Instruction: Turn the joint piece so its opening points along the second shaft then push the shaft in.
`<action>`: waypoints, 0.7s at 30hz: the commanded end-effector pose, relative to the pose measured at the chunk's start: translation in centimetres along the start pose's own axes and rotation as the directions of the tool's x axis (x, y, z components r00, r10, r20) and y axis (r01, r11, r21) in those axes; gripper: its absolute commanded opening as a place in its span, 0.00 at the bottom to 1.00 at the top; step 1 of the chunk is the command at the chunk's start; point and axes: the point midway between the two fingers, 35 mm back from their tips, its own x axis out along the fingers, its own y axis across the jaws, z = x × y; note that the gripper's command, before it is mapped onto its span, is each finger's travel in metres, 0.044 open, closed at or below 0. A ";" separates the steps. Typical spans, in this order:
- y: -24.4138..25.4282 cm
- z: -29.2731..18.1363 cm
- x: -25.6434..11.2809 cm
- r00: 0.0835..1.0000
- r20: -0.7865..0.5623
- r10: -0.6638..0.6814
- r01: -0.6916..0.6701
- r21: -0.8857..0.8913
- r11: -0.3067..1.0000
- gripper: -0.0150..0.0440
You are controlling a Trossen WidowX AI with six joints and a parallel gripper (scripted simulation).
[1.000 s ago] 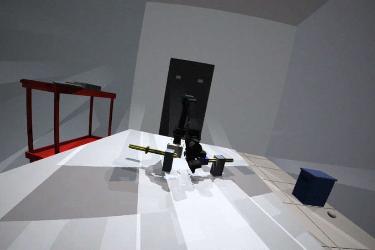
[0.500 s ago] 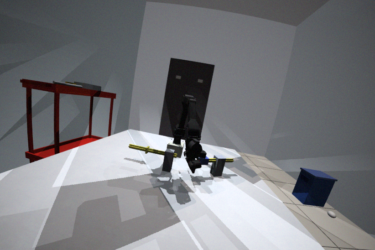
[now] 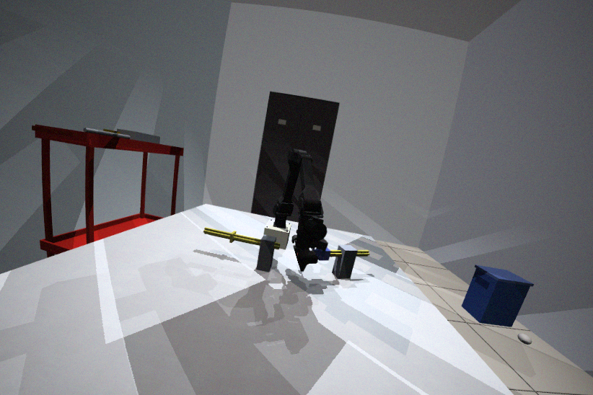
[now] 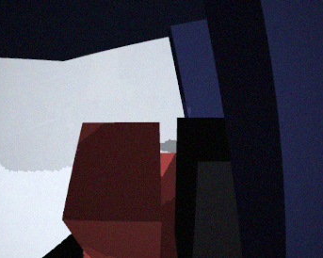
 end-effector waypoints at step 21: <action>0.6 -0.9 -1.9 0.967 -0.252 0.045 -0.026 0.079 0.997 0.25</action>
